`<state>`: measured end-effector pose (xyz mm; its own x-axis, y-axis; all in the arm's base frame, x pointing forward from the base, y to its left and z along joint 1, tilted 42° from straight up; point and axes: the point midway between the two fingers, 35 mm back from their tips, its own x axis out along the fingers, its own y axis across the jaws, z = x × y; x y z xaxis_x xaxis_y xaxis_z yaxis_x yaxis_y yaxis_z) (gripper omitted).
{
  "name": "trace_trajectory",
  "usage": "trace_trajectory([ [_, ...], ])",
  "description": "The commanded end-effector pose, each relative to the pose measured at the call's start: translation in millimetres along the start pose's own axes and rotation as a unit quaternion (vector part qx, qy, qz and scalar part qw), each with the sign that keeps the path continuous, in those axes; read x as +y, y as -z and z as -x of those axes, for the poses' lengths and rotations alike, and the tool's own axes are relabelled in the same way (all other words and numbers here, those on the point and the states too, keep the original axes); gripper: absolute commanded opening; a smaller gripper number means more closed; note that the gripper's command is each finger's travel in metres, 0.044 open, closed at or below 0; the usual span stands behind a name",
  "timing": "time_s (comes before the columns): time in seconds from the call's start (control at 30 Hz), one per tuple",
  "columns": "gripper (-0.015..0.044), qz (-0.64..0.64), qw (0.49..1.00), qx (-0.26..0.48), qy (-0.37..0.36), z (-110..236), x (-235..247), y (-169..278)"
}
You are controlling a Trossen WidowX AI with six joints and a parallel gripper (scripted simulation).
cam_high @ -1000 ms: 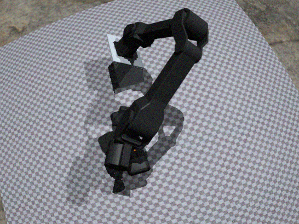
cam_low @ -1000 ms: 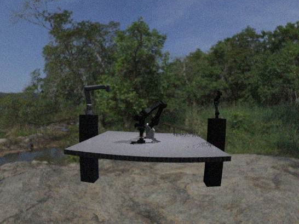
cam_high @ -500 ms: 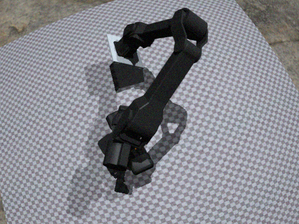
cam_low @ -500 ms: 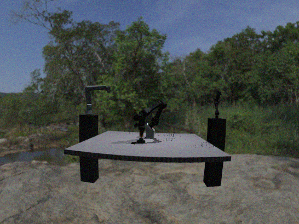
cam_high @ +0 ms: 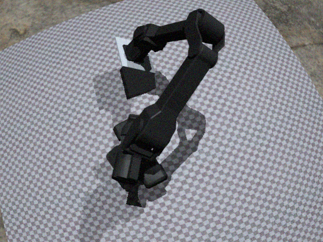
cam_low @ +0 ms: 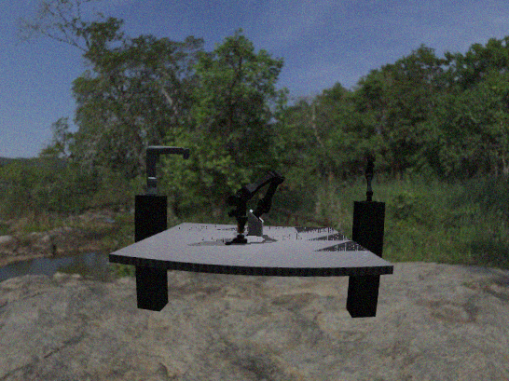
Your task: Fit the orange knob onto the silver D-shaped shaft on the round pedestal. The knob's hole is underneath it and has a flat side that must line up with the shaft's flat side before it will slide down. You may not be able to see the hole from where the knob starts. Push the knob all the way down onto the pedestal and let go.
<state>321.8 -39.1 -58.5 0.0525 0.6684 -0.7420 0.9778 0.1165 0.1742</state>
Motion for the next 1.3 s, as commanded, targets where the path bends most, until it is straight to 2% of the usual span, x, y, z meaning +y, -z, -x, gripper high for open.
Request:
trace_trajectory([
  [0.0,0.0000,0.002,1.000,-0.001,0.000,3.3,-0.7,0.1],
  [0.13,0.0000,0.015,1.000,-0.001,0.000,4.2,-0.1,0.0],
  [0.3,0.0000,0.101,0.995,-0.001,0.000,3.1,1.1,-1.1],
  [0.9,0.0000,0.106,0.994,-0.001,0.000,3.8,-0.1,0.2],
  [1.13,0.0000,0.204,0.979,-0.001,0.000,3.6,1.0,-0.8],
  [1.27,0.0000,0.210,0.978,-0.001,0.000,2.2,0.4,-1.1],
])
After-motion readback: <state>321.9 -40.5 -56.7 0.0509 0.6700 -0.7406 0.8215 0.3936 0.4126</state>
